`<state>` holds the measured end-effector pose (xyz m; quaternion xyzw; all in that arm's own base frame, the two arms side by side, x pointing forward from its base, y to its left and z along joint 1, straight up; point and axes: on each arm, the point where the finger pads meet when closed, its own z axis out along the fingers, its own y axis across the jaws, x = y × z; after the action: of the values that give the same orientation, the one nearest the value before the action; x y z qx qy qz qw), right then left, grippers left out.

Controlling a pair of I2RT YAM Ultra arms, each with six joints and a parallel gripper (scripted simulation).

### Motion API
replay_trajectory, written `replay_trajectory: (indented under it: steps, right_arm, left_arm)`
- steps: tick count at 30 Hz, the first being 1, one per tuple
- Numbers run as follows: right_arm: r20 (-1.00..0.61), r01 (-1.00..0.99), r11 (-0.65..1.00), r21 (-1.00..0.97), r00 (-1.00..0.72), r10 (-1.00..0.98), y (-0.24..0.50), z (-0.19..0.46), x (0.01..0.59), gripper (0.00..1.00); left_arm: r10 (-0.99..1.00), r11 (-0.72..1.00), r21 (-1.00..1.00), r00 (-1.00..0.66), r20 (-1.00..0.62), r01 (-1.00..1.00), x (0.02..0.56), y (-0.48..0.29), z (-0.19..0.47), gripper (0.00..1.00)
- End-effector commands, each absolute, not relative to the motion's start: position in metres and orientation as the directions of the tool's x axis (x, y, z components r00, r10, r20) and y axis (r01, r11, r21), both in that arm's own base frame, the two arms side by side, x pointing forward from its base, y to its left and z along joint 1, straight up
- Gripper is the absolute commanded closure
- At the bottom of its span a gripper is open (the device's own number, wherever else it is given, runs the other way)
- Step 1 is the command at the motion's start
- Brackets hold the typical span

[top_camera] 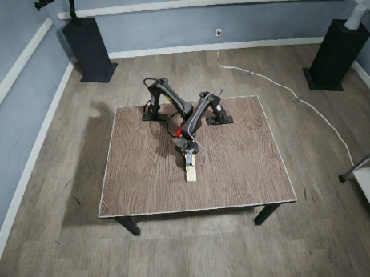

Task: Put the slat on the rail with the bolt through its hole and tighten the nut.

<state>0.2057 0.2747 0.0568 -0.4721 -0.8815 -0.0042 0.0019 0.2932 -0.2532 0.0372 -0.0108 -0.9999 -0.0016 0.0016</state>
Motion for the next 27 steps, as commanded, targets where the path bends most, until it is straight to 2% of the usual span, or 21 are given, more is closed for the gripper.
replay_trajectory:
  steps: [1,5,7,23,27]
  right_arm:
    - [0.004,0.842,0.540,0.010,-0.540,0.842,0.2722,0.0595,0.2070,0.88]
    - [0.004,0.842,0.539,0.010,-0.539,0.842,0.2719,0.0600,0.2070,0.88]
    - [0.011,0.832,0.554,0.017,-0.554,0.832,0.2762,0.0602,0.2068,0.66]
    - [0.011,0.832,0.554,0.017,-0.554,0.832,0.2762,0.0602,0.2068,0.66]
    - [0.009,0.760,0.650,0.018,-0.650,0.760,0.2762,0.0604,0.2069,0.66]
  left_arm:
    - [0.023,1.000,-0.005,-1.000,-0.008,0.023,0.2952,-0.2547,0.0418,0.28]
    - [0.023,1.000,-0.005,-1.000,-0.008,0.023,0.2952,-0.2547,0.0418,0.28]
    - [0.022,1.000,-0.005,-1.000,-0.008,0.022,0.2950,-0.2546,0.0416,0.28]
    - [0.022,1.000,-0.005,-1.000,-0.007,0.022,0.2949,-0.2545,0.0413,0.28]
    - [0.022,1.000,-0.005,-1.000,-0.007,0.022,0.2949,-0.2545,0.0413,0.28]
